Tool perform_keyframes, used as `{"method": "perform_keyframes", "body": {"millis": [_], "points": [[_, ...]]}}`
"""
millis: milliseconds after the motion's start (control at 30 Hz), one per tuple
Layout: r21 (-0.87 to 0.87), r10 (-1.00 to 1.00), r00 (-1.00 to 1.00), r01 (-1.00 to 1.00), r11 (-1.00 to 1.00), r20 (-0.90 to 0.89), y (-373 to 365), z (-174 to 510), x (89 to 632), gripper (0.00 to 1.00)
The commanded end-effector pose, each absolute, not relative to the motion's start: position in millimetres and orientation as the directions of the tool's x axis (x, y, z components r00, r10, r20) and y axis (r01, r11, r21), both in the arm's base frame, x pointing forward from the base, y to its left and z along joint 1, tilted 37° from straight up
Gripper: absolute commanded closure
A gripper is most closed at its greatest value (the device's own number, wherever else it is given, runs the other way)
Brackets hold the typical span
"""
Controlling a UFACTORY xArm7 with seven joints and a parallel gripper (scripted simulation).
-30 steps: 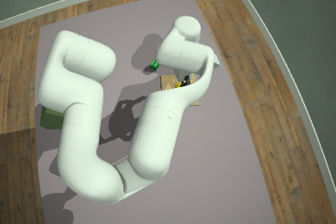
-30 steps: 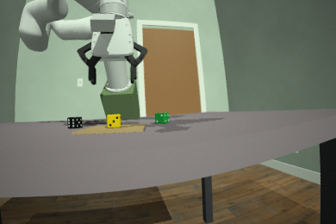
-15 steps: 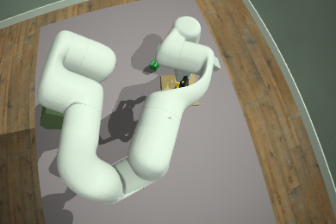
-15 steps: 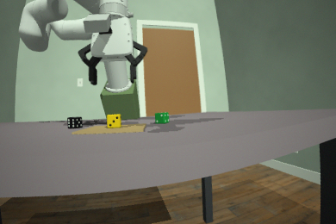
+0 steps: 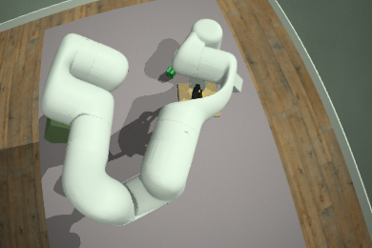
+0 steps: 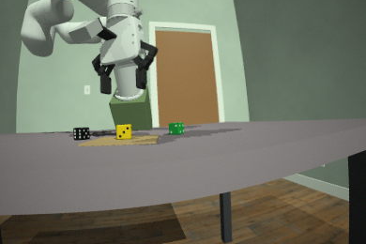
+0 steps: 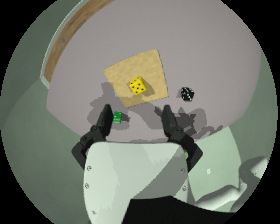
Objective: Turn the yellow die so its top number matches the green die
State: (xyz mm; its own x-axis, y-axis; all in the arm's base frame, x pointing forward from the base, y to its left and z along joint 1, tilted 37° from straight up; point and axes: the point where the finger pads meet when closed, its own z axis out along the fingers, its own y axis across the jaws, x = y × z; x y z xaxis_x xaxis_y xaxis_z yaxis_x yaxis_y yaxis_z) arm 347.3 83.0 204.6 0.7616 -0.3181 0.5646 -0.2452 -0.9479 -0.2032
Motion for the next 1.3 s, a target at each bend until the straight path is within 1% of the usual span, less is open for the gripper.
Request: {"method": "perform_keyframes", "body": {"millis": [0, 100, 167, 233, 467, 667, 767, 833, 1033, 1200, 1233, 1267], "points": [[-0.293, -0.477, 0.703, -0.376, -0.879, 0.527, 82.9, 205.1, 347.6, 0.00], [-0.340, -0.555, 0.666, -0.439, -0.832, 0.498, 82.7, 204.9, 347.7, 0.00], [-0.340, -0.555, 0.666, -0.439, -0.832, 0.498, 82.7, 204.9, 347.7, 0.00], [-0.394, -0.646, 0.612, -0.512, -0.763, 0.457, 82.5, 204.7, 347.9, 0.00], [-0.469, -0.771, 0.512, -0.612, -0.637, 0.380, 82.3, 204.3, 348.1, 0.00], [-0.536, -0.883, 0.378, -0.702, -0.469, 0.277, 82.0, 203.9, 348.4, 0.00], [-0.539, -0.889, 0.370, -0.707, -0.459, 0.271, 82.0, 203.9, 348.4, 0.00], [-0.566, -0.935, 0.288, -0.744, -0.355, 0.209, 81.8, 203.6, 348.6, 0.00], [-0.590, -0.975, 0.181, -0.777, -0.222, 0.128, 81.6, 203.3, 348.7, 0.00], [-0.594, -0.983, 0.152, -0.783, -0.185, 0.106, 81.5, 203.3, 348.8, 0.00], [-0.594, -0.983, 0.152, -0.783, -0.185, 0.106, 81.5, 203.3, 348.8, 0.53], [-0.594, -0.983, 0.152, -0.783, -0.185, 0.106, 81.5, 203.3, 348.8, 0.53]]}}
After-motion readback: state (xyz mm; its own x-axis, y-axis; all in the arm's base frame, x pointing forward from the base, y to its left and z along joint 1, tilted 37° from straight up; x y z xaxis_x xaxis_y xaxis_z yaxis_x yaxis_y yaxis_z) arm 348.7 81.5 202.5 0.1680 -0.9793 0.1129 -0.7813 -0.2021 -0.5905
